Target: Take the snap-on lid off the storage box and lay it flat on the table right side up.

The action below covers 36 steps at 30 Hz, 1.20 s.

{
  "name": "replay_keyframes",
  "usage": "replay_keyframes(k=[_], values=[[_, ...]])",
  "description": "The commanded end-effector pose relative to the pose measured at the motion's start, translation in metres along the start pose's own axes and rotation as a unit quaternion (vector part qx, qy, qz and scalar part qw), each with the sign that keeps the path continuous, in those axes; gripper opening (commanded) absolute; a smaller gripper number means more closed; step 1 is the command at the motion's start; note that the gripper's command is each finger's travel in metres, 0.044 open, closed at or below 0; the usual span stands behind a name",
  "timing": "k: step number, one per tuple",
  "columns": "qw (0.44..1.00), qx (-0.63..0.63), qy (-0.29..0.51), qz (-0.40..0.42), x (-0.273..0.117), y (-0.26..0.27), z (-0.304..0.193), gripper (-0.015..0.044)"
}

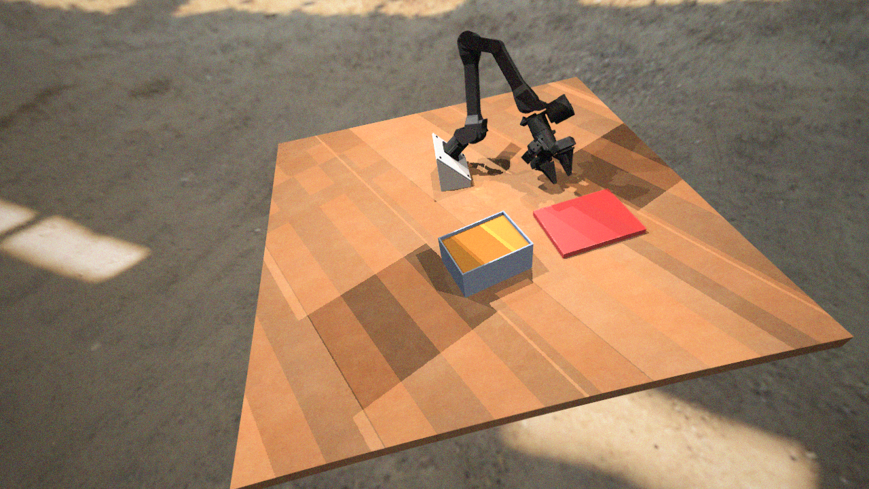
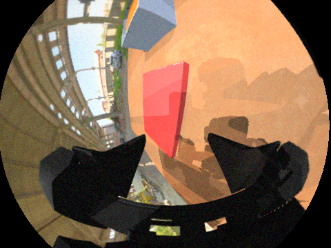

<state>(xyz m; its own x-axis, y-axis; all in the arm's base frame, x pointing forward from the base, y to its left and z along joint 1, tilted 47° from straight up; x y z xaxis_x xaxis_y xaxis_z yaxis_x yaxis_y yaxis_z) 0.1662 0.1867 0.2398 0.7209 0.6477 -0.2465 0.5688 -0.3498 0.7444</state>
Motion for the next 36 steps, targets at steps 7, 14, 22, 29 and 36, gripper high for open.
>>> replay_keyframes(k=[7,14,22,29,36], values=[[1.000,0.003,0.001,0.004,-0.016,0.011,0.000,0.0440],[1.000,0.003,0.001,0.004,-0.029,0.018,0.000,0.0440],[1.000,0.002,0.001,0.004,-0.043,0.026,0.001,0.0440],[1.000,0.002,0.001,0.003,-0.055,0.032,0.002,0.0440],[1.000,0.001,0.001,0.003,-0.067,0.039,0.003,0.0440]])
Point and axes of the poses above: the point midway between the two fingers, 35 mm back from their tips, its own x axis out along the fingers, its own y axis across the jaws, z = x × y, the point moved 3 cm from there along -x, back along the fingers, and after that the axes turned 6 degrees about -x, right-handed, at the moved point
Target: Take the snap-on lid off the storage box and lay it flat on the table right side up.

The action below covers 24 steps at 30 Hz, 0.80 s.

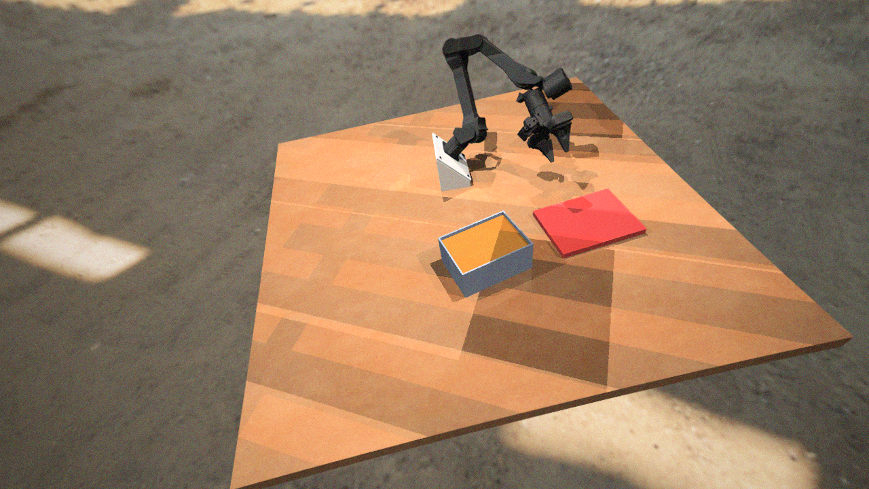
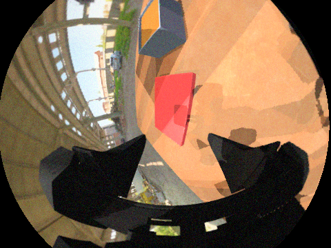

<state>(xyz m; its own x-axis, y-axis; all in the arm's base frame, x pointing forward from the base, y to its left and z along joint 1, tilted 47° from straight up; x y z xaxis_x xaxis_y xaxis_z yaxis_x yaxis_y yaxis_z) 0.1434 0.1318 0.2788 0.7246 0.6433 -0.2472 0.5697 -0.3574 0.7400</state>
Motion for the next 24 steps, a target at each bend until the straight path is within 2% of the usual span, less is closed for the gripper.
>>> replay_keyframes(k=[1,24], values=[[1.000,-0.003,0.003,0.002,-0.0072,0.0047,-0.0011,0.0440],[1.000,-0.003,0.003,0.002,-0.0050,0.0028,0.0006,0.0440]])
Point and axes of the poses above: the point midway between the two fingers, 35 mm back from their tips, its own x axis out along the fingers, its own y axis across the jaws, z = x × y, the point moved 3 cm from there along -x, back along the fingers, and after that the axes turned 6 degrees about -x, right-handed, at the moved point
